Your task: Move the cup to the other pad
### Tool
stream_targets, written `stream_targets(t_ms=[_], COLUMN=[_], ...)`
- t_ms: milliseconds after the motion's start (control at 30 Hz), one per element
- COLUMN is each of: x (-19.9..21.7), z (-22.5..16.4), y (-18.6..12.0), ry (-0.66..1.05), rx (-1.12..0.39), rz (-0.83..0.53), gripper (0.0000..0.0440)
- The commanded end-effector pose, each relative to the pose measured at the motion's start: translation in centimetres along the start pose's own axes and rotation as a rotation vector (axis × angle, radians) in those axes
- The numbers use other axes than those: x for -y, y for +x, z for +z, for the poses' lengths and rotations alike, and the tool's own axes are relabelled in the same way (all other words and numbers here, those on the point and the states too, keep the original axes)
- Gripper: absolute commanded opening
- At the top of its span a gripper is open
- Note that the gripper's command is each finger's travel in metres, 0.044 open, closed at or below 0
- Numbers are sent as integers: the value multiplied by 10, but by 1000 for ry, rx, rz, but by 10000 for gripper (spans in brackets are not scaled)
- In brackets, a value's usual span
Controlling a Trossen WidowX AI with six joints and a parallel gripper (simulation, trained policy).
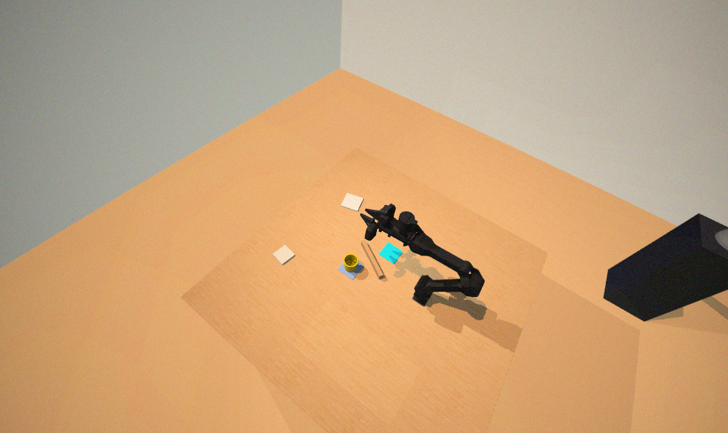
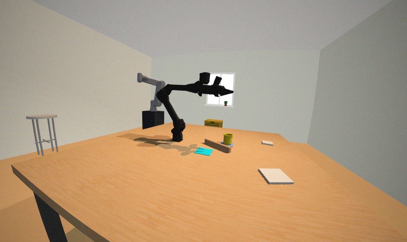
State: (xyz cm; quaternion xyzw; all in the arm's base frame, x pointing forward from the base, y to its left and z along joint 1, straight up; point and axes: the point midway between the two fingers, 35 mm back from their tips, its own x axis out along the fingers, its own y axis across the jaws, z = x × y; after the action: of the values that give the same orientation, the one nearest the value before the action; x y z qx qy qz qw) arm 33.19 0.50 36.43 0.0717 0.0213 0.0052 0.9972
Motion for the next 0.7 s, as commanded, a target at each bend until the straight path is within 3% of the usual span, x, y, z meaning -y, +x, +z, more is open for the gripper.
stream_targets(t_ms=[0, 667], x=[-3, -19], z=[6, 14], y=[4, 26], ry=[40, 291], rx=[-21, -205], rz=[4, -11], gripper=[166, 195])
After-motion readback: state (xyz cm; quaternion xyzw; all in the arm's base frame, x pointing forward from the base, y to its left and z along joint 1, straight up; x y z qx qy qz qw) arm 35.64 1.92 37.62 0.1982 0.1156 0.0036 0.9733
